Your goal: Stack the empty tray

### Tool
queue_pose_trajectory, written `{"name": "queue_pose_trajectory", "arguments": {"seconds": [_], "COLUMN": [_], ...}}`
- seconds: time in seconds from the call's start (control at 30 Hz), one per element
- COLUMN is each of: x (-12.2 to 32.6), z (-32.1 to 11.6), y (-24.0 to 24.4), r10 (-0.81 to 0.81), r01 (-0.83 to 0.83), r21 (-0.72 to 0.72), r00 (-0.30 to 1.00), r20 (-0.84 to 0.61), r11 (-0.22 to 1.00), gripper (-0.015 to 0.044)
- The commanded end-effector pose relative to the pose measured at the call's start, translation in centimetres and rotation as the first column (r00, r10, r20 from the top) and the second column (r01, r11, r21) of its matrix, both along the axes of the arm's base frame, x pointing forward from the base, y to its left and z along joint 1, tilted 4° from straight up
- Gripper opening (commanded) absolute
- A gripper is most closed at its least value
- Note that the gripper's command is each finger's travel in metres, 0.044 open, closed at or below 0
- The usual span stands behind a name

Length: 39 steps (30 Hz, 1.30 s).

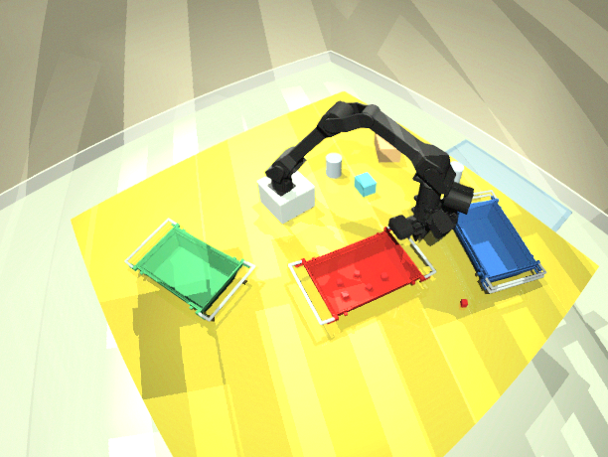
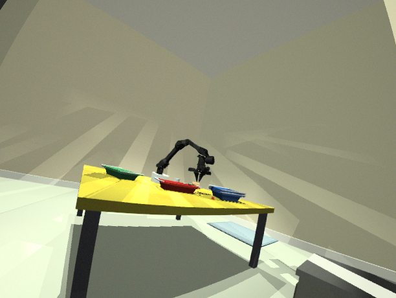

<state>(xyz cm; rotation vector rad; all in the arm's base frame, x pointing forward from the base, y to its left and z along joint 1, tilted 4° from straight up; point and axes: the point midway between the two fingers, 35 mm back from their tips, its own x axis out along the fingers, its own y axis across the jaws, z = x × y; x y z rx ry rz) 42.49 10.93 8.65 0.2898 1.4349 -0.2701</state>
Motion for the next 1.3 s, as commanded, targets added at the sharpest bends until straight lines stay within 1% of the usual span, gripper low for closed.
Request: {"name": "queue_pose_trajectory", "arguments": {"seconds": [0.0,0.23,0.33,0.47,0.7,0.87,1.27], "x": [0.1,0.4,0.4,0.4,-0.3,-0.7,-1.8], "z": [-1.6,-5.2,-5.9,-5.8,-3.4,-2.8,-3.0], "y": [0.3,0.2,0.2,0.2,-1.1,-2.1,-5.1], "r10": [0.013,0.013,0.013,0.013,0.013,0.013,0.013], "r01": [-0.013,-0.013,-0.013,-0.013,-0.013,-0.013,-0.013], "r21": [0.004,0.004,0.004,0.004,0.003,0.002,-0.001], "r00": [1.0,1.0,1.0,1.0,1.0,1.0,1.0], "r20": [-0.01,-0.01,-0.01,-0.01,-0.011,-0.011,-0.012], "r11": [1.0,1.0,1.0,1.0,1.0,1.0,1.0], "gripper": [0.0083,0.0083,0.0083,0.0083,0.0083,0.0083,0.0083]}}
